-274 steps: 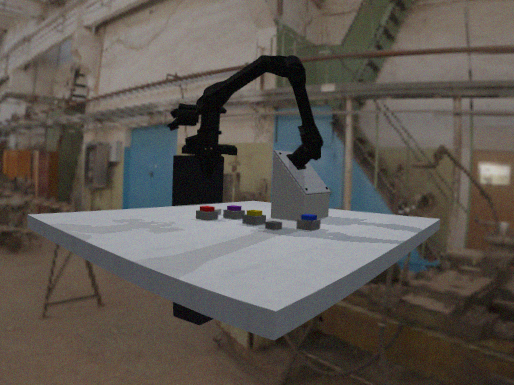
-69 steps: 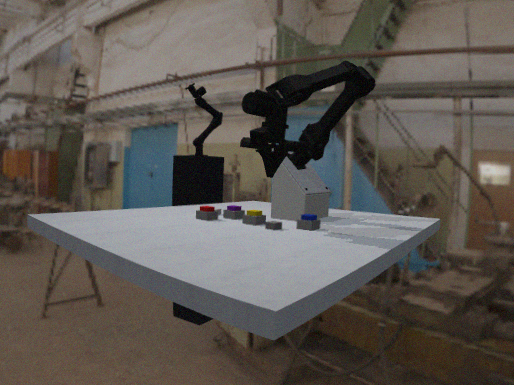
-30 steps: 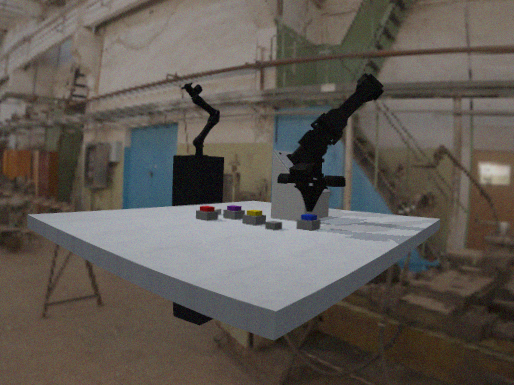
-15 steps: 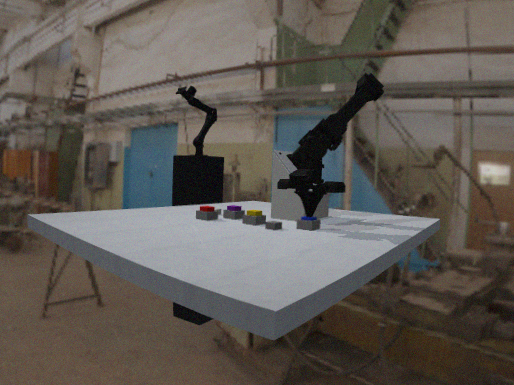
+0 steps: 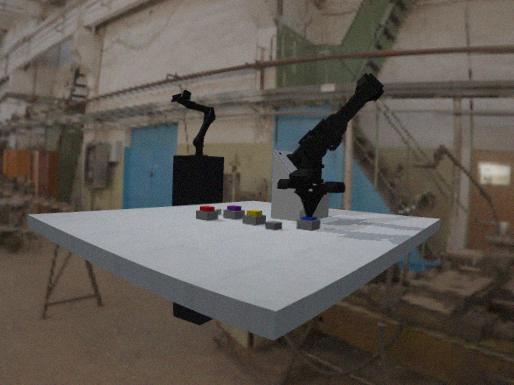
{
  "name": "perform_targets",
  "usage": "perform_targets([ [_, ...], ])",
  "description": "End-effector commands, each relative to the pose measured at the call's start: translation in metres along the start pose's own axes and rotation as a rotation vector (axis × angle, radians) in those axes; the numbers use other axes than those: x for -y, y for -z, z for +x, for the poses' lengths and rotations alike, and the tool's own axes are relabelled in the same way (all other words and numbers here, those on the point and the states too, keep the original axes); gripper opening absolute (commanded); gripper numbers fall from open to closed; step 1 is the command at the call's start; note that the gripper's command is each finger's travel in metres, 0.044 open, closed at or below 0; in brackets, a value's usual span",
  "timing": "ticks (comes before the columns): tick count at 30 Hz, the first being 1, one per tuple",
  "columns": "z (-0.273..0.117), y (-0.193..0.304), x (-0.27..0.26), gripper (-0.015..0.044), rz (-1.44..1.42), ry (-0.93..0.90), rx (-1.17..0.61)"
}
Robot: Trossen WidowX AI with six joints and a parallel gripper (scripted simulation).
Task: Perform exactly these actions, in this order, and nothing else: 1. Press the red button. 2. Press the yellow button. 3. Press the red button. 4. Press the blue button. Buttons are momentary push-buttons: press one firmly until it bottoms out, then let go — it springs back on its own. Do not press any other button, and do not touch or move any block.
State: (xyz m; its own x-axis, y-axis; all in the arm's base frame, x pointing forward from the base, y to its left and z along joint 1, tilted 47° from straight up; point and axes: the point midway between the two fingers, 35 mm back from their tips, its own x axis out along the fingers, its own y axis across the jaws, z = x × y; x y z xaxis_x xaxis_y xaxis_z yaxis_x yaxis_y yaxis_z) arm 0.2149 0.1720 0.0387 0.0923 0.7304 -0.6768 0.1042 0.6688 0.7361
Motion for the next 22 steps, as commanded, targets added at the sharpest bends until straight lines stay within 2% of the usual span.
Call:
perform_targets([
  [1, -0.015, -0.001, 0.0, 0.002, 0.0, 0.002, 0.002],
  [3, -0.03, -0.001, 0.0, 0.002, 0.002, 0.003, 0.002],
  [7, -0.031, 0.0, 0.0, 0.002, 0.002, 0.003, 0.002],
  [10, -0.041, -0.012, -0.007, 0.0099, 0.001, 0.005, 0.003],
  [17, -0.092, -0.054, -0.034, 0.0283, -0.001, 0.005, 0.005],
  [21, -0.093, -0.055, -0.034, 0.0387, -0.001, 0.005, 0.005],
  [22, -0.093, -0.055, -0.034, 0.0387, -0.001, 0.005, 0.005],
])
